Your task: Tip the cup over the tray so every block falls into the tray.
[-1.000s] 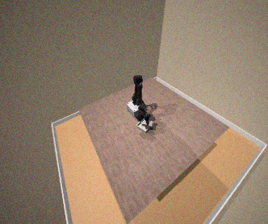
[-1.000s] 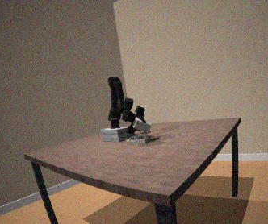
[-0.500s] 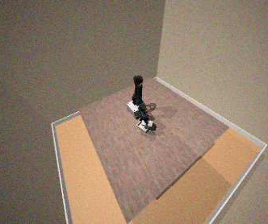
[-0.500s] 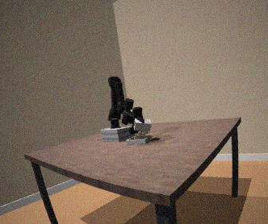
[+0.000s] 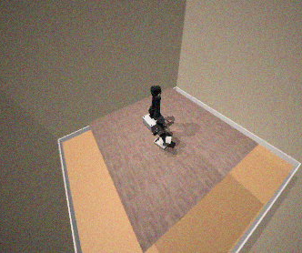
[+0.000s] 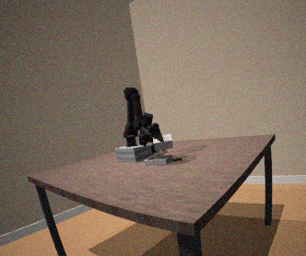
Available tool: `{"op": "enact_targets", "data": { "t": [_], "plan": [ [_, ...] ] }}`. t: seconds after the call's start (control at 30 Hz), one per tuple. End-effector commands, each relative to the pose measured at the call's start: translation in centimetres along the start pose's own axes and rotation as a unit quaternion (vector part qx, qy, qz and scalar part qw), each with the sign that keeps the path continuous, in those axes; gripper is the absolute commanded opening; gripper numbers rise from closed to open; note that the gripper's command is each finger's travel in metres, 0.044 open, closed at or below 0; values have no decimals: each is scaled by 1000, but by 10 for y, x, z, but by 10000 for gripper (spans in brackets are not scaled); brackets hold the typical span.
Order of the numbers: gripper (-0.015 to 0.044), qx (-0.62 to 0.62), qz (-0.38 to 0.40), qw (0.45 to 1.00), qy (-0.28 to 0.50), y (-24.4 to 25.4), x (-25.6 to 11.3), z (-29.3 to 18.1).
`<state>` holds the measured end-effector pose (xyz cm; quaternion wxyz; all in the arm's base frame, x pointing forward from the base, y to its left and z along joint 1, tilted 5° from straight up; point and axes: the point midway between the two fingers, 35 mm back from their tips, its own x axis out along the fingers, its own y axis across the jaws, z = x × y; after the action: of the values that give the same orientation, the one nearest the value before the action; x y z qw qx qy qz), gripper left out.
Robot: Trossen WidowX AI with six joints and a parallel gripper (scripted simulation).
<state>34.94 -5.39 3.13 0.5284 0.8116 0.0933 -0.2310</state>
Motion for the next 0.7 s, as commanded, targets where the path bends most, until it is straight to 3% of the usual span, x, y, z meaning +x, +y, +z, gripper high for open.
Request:
{"op": "enact_targets", "data": {
  "t": [0.0,0.67],
  "plan": [
    [0,43,3,999,-1,1,1,0],
    [0,259,3,966,0,-1,4,0]
  ]
}}
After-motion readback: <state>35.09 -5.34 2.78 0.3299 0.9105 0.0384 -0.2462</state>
